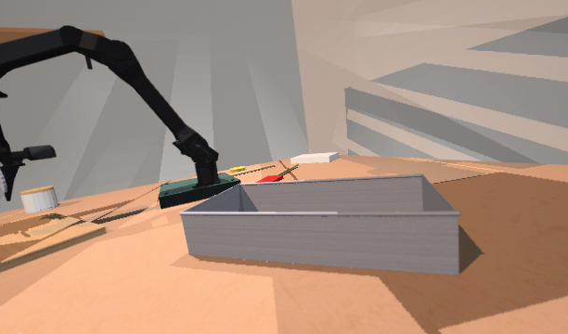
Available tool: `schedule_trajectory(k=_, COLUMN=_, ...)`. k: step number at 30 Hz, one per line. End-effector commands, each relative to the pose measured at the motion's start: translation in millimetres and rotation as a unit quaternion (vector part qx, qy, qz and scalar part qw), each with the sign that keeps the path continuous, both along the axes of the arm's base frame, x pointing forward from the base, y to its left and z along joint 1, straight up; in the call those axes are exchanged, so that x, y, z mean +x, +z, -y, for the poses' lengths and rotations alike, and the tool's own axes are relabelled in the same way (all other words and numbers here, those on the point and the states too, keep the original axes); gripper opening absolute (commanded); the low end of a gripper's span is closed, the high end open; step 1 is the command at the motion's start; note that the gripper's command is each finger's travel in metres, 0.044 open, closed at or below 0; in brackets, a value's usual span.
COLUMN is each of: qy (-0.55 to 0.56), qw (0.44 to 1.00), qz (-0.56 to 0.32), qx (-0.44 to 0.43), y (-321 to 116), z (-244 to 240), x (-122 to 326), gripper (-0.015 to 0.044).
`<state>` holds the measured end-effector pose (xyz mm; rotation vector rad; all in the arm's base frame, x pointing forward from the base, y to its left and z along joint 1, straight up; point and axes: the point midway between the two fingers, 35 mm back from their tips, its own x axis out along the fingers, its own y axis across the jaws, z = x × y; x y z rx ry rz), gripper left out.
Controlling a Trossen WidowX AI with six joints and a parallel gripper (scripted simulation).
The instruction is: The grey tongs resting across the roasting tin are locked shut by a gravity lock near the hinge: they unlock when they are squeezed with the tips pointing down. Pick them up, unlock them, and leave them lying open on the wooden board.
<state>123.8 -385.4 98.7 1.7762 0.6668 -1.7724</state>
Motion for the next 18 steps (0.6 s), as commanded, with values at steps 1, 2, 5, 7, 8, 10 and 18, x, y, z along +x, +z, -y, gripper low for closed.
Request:
schedule_trajectory(k=1, qy=0.002, qw=1.0, qz=0.002, qx=-0.001, y=-5.9, z=0.1, x=0.8, gripper=-0.015)
schedule_trajectory(k=2, qy=0.002, qw=1.0, qz=0.002, qx=-0.001, y=-7.6, z=0.0, x=0.8, gripper=-0.015)
schedule_trajectory(k=5, qy=0.002, qw=1.0, qz=0.002, qx=-0.001, y=-12.5, z=-0.4, x=0.8, gripper=-0.015)
schedule_trajectory(k=7, qy=0.002, qw=1.0, qz=0.002, qx=-0.001, y=-15.8, z=-0.7, x=0.7, gripper=-0.015)
schedule_trajectory(k=8, qy=0.002, qw=1.0, qz=0.002, qx=-0.001, y=-17.4, z=-0.8, x=0.6, gripper=-0.015)
schedule_trajectory(k=10, qy=0.002, qw=1.0, qz=0.002, qx=-0.001, y=-20.7, z=-1.2, x=0.6, gripper=-0.015)
schedule_trajectory(k=18, qy=0.002, qw=1.0, qz=0.002, qx=-0.001, y=-33.7, z=-2.9, x=0.1, gripper=-0.015)
